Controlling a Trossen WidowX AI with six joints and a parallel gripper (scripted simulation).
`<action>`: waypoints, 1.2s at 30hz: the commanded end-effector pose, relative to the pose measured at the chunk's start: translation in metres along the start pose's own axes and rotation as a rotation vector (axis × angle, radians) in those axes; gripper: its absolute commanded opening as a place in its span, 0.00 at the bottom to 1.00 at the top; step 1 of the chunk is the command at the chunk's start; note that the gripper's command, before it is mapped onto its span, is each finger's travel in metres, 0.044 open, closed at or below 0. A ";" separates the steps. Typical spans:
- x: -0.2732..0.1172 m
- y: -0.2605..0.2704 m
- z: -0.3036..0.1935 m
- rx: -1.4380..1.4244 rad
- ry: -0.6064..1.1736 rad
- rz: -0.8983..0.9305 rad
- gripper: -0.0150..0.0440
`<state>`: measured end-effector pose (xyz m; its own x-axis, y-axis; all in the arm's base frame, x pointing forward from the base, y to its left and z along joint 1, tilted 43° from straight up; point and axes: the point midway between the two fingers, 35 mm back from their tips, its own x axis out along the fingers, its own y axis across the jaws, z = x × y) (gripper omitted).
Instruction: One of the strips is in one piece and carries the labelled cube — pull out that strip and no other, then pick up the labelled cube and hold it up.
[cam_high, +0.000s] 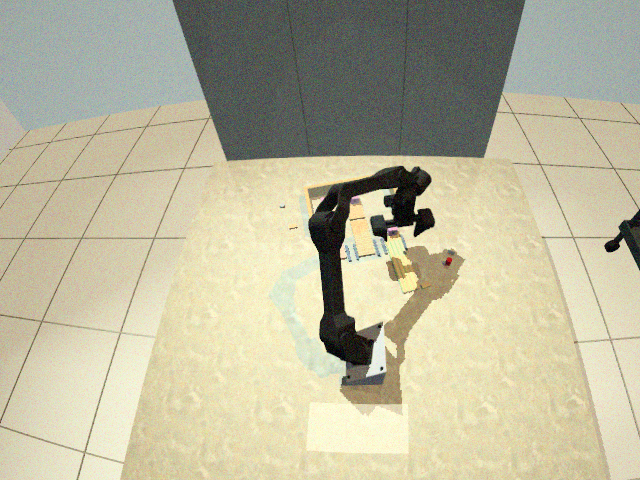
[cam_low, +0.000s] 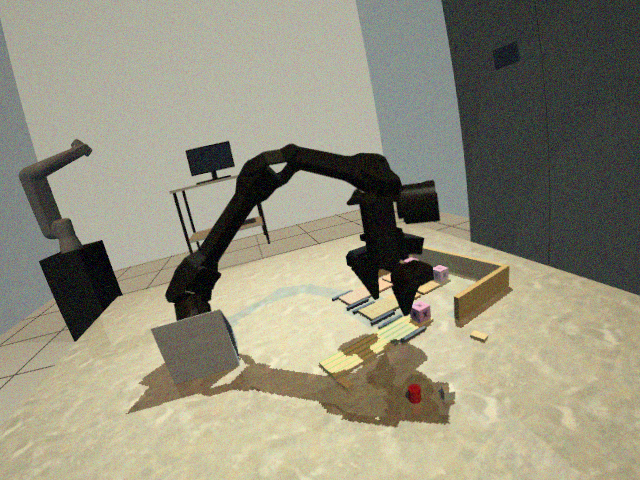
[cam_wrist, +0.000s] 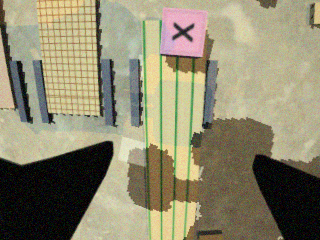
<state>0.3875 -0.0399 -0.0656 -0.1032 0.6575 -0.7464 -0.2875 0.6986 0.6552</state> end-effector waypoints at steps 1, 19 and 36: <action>0.001 0.001 0.015 0.006 0.002 0.007 1.00; 0.002 0.006 0.074 0.003 0.000 0.008 0.91; 0.030 0.006 0.076 0.003 -0.001 0.009 0.68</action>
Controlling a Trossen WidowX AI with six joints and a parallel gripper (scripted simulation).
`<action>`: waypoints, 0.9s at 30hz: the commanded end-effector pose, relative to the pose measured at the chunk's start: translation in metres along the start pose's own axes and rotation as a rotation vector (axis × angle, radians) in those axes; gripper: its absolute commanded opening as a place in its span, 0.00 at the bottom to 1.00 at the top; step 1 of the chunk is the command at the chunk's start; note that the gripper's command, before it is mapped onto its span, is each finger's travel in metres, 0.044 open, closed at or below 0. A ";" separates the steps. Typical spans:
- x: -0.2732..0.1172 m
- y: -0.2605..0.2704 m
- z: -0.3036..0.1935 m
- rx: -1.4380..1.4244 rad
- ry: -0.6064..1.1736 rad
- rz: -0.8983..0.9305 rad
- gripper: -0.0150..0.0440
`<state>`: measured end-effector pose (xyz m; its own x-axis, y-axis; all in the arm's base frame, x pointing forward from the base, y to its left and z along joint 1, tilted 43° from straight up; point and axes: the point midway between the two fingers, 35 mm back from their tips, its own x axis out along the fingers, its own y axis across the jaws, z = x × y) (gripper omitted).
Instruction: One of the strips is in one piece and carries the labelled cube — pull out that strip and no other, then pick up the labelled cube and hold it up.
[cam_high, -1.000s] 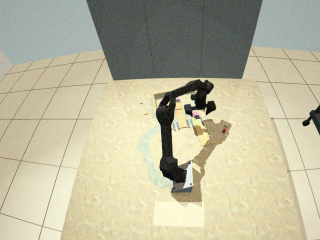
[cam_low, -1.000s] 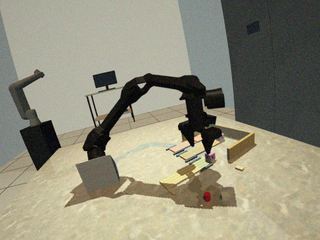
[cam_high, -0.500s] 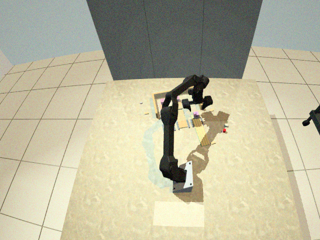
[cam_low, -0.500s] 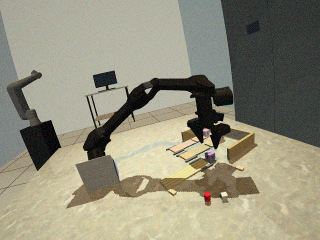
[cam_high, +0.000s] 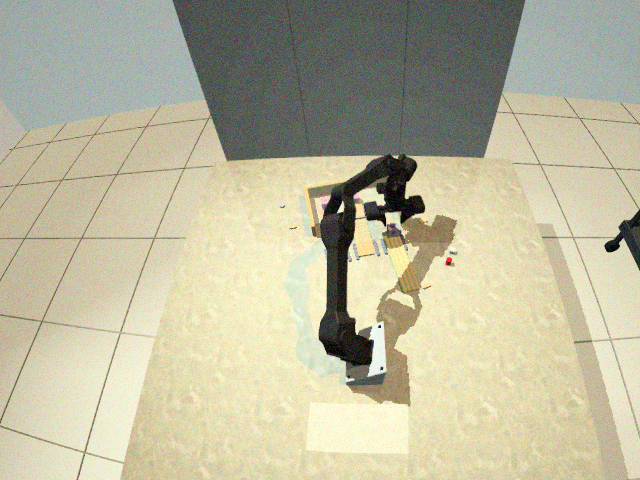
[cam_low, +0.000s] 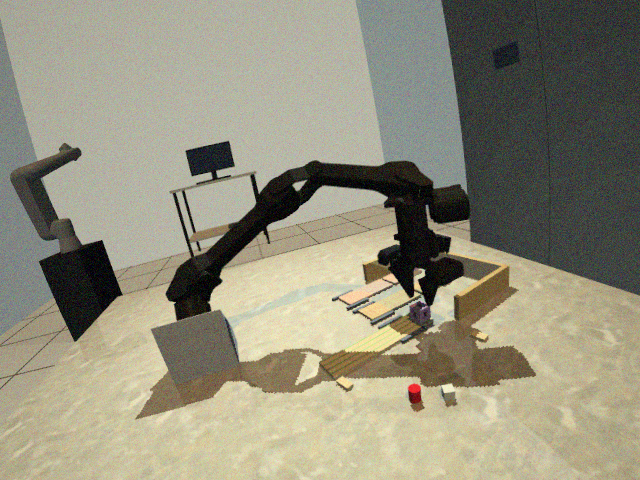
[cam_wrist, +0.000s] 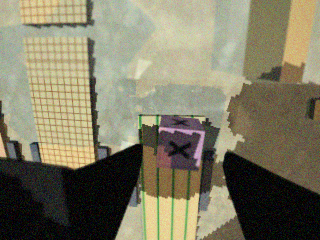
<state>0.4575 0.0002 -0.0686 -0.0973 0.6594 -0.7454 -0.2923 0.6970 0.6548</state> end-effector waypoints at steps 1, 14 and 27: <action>0.010 0.001 -0.001 0.008 0.005 0.008 0.68; 0.031 0.002 -0.002 0.008 0.005 0.010 0.68; 0.033 0.002 0.000 0.000 0.004 0.004 0.49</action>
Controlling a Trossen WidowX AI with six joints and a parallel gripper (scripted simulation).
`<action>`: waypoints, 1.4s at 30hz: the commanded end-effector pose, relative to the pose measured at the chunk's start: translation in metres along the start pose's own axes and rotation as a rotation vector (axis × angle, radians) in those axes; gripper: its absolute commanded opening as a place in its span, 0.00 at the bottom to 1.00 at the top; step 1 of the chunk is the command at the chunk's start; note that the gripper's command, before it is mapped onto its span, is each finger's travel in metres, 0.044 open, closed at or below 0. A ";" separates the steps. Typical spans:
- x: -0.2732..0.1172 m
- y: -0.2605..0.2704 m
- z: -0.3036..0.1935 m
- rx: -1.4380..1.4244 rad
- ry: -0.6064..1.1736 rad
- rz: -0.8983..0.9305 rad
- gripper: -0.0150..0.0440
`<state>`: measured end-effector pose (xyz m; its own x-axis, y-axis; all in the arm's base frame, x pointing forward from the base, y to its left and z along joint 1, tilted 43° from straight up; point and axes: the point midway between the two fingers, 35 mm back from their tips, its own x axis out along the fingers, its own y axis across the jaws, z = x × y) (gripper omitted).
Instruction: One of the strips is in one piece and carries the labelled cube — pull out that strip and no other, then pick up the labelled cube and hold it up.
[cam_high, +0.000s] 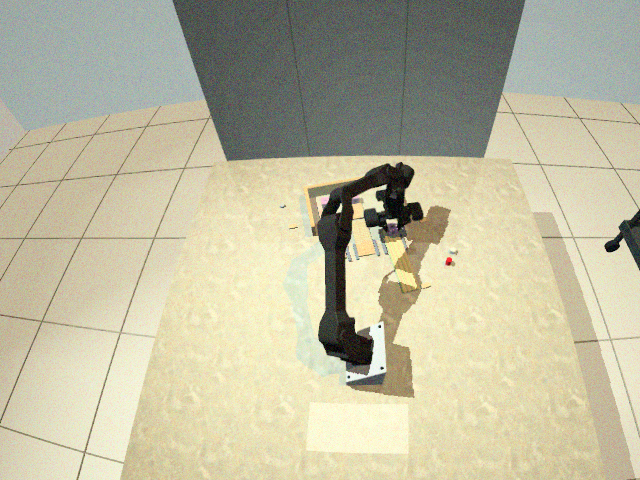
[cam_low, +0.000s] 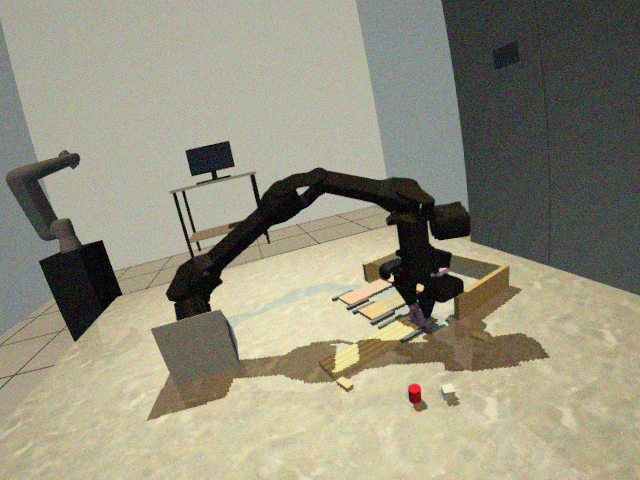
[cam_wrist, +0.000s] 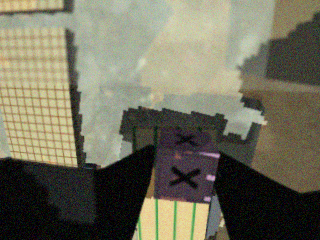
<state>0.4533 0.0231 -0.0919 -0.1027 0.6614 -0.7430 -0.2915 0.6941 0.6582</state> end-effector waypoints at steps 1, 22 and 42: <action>0.000 0.000 0.000 0.000 0.000 0.000 0.48; -0.030 0.013 -0.036 0.007 0.003 0.002 0.25; -0.045 0.032 -0.086 0.012 0.005 0.004 0.25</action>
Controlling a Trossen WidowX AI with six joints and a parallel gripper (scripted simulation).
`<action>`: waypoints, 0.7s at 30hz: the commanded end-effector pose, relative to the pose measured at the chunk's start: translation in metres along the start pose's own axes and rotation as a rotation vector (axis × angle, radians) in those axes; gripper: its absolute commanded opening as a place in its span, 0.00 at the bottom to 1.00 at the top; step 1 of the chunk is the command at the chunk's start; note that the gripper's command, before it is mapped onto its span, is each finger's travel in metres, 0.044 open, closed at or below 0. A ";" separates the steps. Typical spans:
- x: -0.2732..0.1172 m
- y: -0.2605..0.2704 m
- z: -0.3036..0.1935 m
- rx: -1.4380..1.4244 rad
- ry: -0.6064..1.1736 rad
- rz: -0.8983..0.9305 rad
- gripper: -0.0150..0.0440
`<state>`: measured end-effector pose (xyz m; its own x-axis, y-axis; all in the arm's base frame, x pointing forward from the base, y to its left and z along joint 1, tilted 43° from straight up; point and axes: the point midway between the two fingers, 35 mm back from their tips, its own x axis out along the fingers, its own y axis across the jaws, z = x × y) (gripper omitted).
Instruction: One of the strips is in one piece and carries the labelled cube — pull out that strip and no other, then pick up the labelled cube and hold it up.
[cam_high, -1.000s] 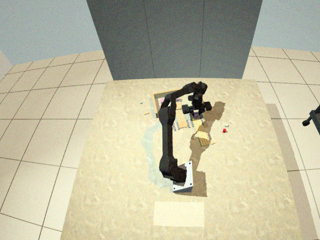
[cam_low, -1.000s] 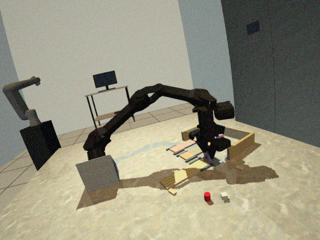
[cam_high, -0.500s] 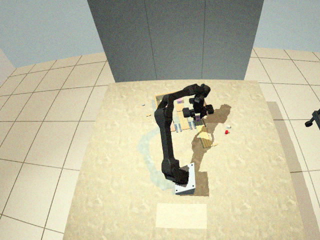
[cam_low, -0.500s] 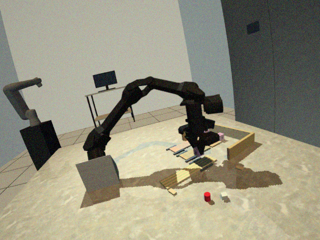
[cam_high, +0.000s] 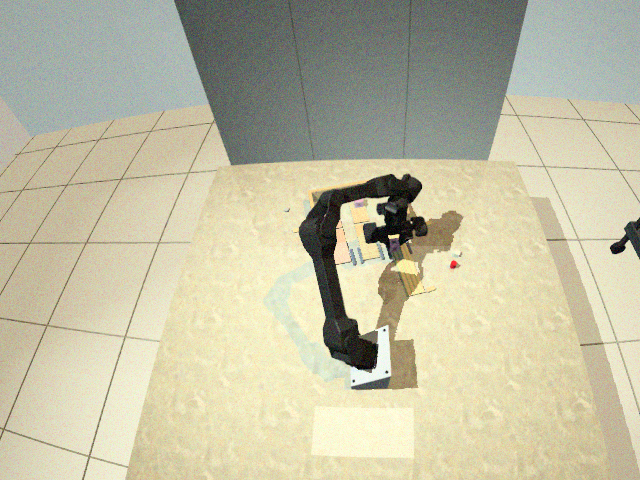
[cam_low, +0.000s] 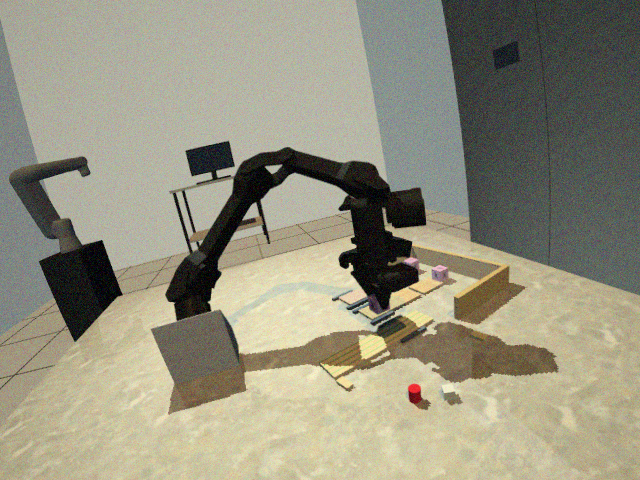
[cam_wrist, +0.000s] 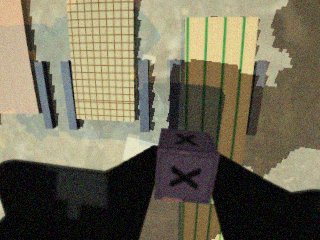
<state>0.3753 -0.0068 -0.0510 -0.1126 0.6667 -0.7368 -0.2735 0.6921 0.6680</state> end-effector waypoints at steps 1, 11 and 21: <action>-0.002 0.004 -0.011 -0.006 -0.002 -0.006 0.25; -0.002 0.016 -0.042 -0.004 0.000 -0.005 0.25; 0.001 0.027 -0.069 -0.003 0.001 -0.004 0.25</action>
<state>0.3072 -0.0059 -0.0422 -0.1167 0.6674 -0.7355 -0.2685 0.6918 0.6703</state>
